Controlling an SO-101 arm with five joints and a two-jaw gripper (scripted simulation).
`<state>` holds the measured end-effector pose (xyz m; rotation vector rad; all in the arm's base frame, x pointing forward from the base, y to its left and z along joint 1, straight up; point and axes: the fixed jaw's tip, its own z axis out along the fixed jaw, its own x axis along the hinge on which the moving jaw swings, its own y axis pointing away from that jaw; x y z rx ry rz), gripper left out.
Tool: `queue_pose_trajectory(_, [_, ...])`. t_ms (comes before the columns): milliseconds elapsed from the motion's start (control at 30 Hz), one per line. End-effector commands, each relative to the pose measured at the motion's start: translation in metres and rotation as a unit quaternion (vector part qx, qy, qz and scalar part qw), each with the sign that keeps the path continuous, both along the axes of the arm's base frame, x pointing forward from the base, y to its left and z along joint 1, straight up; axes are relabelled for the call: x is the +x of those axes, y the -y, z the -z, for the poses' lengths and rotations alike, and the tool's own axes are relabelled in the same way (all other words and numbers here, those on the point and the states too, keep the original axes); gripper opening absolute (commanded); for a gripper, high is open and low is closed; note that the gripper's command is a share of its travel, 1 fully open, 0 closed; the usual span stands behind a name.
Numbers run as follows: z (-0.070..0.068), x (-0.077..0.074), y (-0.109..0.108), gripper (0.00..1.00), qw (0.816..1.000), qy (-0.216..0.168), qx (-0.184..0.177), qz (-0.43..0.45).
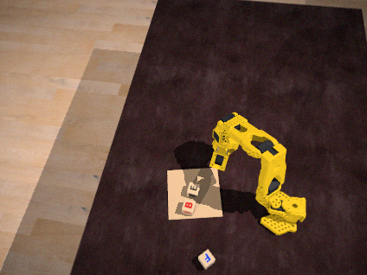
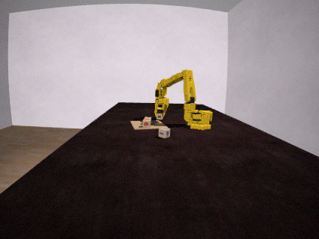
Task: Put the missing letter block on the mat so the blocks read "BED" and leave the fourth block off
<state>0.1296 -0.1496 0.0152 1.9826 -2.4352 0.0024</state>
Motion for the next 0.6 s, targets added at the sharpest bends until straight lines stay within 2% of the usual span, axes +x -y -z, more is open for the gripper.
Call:
queue_pose_trajectory(0, [-0.0162, 0.0115, 0.0099, 0.16, 0.999, 0.034, -0.035, 0.0])
queue_pose_trajectory(133, [-0.0162, 0.0115, 0.0099, 0.15, 0.999, 0.034, -0.035, 0.0])
queue_pose_trajectory(400, [-0.0162, 0.0115, 0.0099, 0.02, 0.999, 0.034, -0.035, 0.0])
queue_pose_trajectory(567, [-0.0162, 0.0115, 0.0099, 0.0, 0.999, 0.034, -0.035, 0.0])
